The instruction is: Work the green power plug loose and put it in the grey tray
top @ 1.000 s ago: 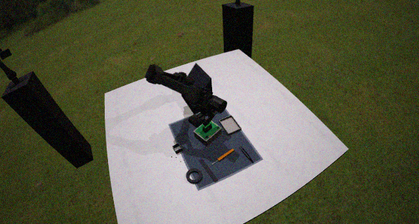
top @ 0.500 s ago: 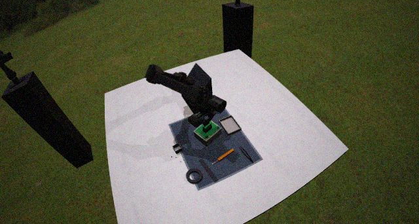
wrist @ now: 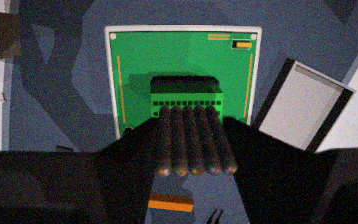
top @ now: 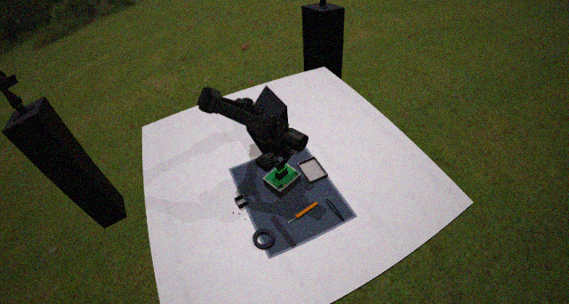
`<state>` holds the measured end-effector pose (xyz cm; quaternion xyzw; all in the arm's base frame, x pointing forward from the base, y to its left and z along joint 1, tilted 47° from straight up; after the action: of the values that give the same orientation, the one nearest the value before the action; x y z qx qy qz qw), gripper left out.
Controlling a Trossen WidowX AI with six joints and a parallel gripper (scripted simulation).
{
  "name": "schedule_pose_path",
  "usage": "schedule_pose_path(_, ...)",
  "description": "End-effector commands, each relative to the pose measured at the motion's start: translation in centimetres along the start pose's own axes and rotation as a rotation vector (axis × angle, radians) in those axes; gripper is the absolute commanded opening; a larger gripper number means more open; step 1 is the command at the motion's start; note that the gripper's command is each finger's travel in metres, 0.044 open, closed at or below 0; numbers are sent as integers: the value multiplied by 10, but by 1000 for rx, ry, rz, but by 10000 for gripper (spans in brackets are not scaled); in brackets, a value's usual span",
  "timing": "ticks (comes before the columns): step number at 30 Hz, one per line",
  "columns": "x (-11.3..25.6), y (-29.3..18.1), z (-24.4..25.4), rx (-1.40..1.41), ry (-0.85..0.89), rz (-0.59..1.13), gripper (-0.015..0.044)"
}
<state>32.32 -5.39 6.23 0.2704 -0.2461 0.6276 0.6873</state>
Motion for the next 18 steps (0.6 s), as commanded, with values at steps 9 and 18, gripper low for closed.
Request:
schedule_pose_path(9, 15, -1, 5, 7, -65, 14, 0)
schedule_pose_path(18, 16, 3, -14, 5, 131, 53, 0)
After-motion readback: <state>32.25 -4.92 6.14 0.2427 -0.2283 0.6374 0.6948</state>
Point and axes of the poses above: the point midway between the two fingers, 35 mm back from their tips, its own x axis back along the fingers, its own z axis across the jaws, y = z × x, the point moved 1 cm from there along x, back along the fingers, and after that the axes turned 11 degrees about -x, right-handed, at the moved point
